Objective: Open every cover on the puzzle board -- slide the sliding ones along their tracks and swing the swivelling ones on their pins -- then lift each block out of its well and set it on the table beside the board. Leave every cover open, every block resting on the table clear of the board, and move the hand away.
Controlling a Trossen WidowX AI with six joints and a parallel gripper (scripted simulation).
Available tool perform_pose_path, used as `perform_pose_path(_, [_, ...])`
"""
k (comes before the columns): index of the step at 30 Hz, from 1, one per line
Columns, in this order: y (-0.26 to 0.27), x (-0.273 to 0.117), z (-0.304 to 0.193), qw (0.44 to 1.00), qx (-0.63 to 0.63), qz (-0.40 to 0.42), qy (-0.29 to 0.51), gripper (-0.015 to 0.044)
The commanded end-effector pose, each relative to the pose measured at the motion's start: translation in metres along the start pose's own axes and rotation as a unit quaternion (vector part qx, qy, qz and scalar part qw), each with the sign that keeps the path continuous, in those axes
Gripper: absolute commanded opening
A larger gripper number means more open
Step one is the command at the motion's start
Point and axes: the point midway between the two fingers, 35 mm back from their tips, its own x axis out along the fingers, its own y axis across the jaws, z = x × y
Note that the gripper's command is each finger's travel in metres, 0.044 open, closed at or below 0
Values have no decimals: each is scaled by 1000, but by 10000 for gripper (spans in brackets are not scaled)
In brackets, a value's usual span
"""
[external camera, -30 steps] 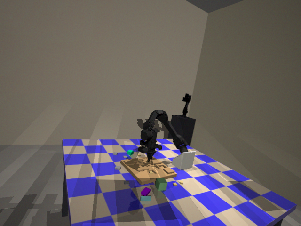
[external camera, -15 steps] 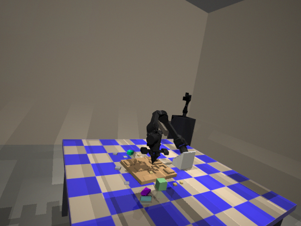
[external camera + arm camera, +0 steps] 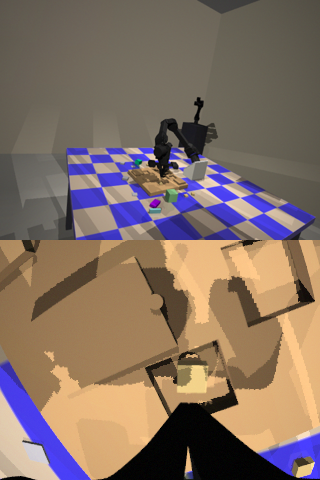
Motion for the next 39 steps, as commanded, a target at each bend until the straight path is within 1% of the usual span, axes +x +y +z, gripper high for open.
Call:
perform_pose_path(1, [-4,22,0,1000,-6,-2,-6,0])
perform_pose_path(20, [-5,37,0,1000,-6,-2,-6,0])
perform_pose_path(39, [-6,40,-7,1000,-6,-2,-6,0])
